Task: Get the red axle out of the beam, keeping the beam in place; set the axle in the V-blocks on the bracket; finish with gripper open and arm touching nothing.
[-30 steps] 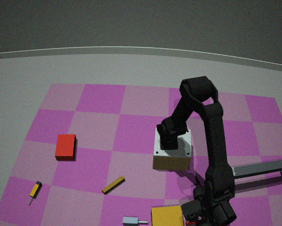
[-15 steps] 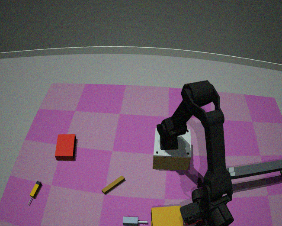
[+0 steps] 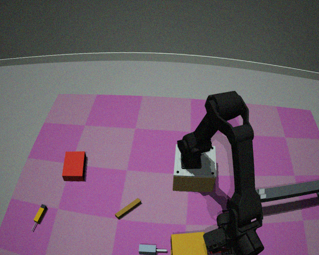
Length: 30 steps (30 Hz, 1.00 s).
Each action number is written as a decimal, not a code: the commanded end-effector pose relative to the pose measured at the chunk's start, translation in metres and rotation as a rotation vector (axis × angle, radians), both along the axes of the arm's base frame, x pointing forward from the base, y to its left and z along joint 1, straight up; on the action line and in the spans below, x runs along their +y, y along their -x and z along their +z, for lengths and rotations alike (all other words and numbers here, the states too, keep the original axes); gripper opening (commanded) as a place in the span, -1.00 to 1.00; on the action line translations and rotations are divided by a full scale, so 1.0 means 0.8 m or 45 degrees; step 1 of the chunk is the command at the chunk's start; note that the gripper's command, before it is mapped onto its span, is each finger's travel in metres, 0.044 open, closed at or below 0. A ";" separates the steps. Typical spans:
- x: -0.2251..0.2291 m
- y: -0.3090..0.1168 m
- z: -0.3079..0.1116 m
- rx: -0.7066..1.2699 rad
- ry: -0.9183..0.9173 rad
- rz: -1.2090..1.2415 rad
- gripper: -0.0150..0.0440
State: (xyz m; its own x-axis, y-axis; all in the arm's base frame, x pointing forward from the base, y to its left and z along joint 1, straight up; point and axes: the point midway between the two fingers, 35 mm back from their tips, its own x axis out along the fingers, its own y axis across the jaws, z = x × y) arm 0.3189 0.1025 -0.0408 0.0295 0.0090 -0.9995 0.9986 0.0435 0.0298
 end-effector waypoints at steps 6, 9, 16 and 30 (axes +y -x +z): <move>0.000 0.000 0.000 -0.001 0.000 0.000 -0.36; 0.000 0.000 0.000 -0.001 0.000 0.000 -0.43; 0.001 -0.002 0.009 -0.001 0.000 0.000 -0.49; 0.003 -0.009 0.132 0.001 0.001 -0.001 -0.49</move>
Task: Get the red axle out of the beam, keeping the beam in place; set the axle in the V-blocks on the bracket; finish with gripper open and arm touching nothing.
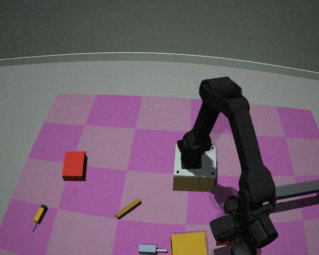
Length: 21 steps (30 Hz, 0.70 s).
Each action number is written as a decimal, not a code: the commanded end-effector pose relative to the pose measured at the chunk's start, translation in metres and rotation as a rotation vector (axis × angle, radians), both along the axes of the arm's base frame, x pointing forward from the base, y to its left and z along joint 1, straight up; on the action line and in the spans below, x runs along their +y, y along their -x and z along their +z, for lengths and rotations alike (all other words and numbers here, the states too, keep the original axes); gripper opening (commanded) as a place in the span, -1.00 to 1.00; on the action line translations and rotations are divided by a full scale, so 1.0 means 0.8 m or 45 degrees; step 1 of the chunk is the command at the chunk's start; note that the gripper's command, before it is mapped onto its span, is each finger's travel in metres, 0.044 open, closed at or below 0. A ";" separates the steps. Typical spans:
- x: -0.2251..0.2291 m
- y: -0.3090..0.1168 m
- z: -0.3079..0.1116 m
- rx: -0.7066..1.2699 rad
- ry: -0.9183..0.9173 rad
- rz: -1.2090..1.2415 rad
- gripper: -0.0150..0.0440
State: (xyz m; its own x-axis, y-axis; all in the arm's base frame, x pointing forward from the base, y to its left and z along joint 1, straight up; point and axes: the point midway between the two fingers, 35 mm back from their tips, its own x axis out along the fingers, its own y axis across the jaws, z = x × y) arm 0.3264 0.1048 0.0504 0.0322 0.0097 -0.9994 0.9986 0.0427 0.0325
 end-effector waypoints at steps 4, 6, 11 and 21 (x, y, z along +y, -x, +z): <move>0.000 0.001 0.047 0.005 0.002 0.000 -0.49; -0.001 0.002 0.057 0.005 0.002 0.000 -0.49; 0.005 0.007 0.058 0.006 0.002 0.000 -0.49; 0.052 0.061 0.060 0.010 -0.003 0.001 -0.49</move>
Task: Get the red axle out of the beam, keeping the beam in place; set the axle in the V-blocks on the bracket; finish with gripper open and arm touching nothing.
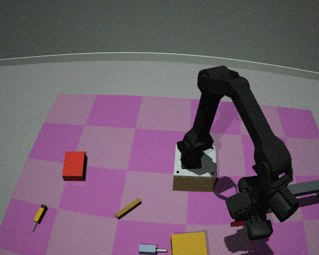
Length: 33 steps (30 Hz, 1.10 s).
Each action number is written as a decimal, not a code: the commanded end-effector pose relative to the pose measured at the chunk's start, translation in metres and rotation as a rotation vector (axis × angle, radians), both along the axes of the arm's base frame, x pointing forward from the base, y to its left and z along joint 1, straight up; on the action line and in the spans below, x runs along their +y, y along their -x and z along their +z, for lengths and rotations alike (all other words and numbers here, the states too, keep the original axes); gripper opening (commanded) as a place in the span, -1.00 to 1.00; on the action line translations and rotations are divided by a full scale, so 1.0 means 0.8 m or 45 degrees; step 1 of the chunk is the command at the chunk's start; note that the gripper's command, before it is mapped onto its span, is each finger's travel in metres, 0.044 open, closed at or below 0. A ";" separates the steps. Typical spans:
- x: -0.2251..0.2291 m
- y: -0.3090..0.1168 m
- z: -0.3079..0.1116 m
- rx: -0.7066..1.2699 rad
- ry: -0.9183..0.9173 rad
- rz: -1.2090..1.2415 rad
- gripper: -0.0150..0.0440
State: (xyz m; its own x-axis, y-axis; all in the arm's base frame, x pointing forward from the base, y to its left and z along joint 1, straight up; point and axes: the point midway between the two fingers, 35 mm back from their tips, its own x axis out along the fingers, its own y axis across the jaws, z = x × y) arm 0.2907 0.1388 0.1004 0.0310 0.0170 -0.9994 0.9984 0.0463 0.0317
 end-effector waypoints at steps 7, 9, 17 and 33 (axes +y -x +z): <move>0.036 0.061 -0.003 0.012 0.004 -0.003 -0.49; 0.042 0.073 -0.004 0.014 0.003 -0.003 -0.49; 0.060 0.125 -0.007 0.018 0.002 -0.002 -0.49; 0.065 0.147 -0.017 0.020 0.001 -0.003 -0.49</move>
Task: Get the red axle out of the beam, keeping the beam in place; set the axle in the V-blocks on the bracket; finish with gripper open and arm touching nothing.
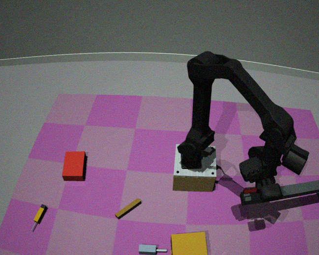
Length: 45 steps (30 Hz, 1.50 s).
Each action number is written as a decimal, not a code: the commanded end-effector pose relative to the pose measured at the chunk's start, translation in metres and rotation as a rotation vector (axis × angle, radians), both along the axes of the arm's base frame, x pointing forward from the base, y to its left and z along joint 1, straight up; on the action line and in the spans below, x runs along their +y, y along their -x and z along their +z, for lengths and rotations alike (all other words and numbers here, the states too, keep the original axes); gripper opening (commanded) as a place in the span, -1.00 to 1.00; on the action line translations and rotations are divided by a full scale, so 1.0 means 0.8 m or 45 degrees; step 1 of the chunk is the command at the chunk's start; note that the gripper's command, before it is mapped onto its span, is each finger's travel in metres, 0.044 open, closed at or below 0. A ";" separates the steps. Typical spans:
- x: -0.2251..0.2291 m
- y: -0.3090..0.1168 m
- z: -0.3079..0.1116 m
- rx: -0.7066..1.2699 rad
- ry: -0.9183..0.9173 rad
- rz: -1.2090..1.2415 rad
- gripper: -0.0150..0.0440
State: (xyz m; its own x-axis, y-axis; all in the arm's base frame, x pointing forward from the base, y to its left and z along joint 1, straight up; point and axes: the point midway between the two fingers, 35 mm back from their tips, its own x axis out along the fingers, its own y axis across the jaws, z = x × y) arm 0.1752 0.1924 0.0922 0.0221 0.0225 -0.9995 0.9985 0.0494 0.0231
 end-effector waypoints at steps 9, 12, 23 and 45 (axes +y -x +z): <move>-0.002 0.002 -0.021 0.009 0.008 -0.009 -0.49; 0.000 0.001 -0.017 0.003 0.003 -0.001 -0.40; 0.000 0.001 -0.017 0.003 0.003 -0.001 0.58; -0.002 0.002 0.007 0.010 0.012 -0.002 1.00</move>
State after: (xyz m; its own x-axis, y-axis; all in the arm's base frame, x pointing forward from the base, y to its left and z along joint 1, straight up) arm 0.1746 0.1919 0.0992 0.0164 0.0159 -0.9997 0.9987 0.0481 0.0171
